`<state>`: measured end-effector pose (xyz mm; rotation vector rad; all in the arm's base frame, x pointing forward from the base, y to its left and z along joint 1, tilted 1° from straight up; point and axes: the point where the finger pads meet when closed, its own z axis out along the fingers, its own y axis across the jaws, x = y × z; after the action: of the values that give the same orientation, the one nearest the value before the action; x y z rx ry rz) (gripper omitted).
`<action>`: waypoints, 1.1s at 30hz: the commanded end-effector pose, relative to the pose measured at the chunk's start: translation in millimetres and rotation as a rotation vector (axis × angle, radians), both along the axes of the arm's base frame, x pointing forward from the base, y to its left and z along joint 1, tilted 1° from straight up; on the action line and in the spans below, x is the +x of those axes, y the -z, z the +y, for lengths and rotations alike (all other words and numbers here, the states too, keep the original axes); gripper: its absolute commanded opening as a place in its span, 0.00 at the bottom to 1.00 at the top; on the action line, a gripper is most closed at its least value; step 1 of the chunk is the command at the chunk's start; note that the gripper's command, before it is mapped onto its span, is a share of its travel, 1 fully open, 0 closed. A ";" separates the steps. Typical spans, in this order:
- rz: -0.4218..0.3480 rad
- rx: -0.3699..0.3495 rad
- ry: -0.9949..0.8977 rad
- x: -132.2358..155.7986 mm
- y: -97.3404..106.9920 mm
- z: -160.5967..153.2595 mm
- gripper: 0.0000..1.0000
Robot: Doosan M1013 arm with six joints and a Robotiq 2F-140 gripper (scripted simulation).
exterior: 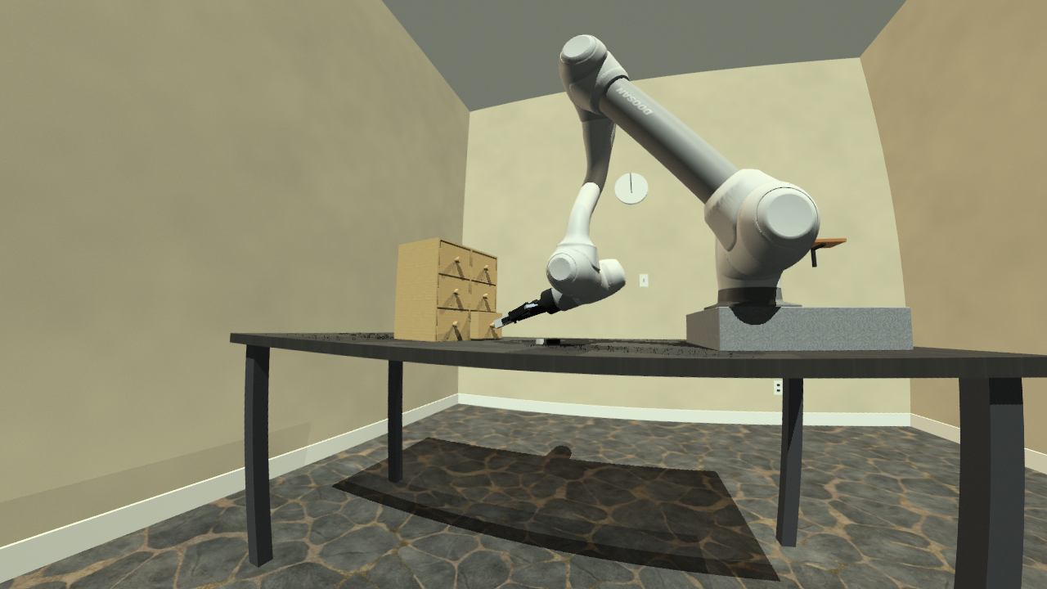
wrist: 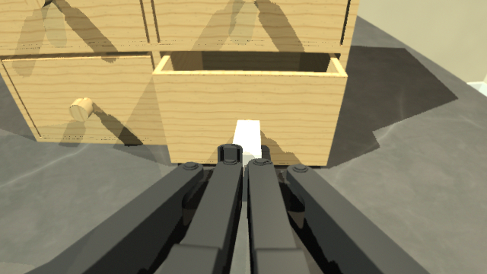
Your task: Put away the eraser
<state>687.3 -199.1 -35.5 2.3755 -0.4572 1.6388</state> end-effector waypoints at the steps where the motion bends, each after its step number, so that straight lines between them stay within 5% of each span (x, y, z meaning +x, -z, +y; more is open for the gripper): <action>1: 0.003 -0.002 -0.003 8.4 0.9 -3.7 0.00; 33: 0.003 -0.002 -0.003 29.7 1.3 -12.2 0.00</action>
<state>714.3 -209.7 -34.9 2.3742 -0.4574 1.6408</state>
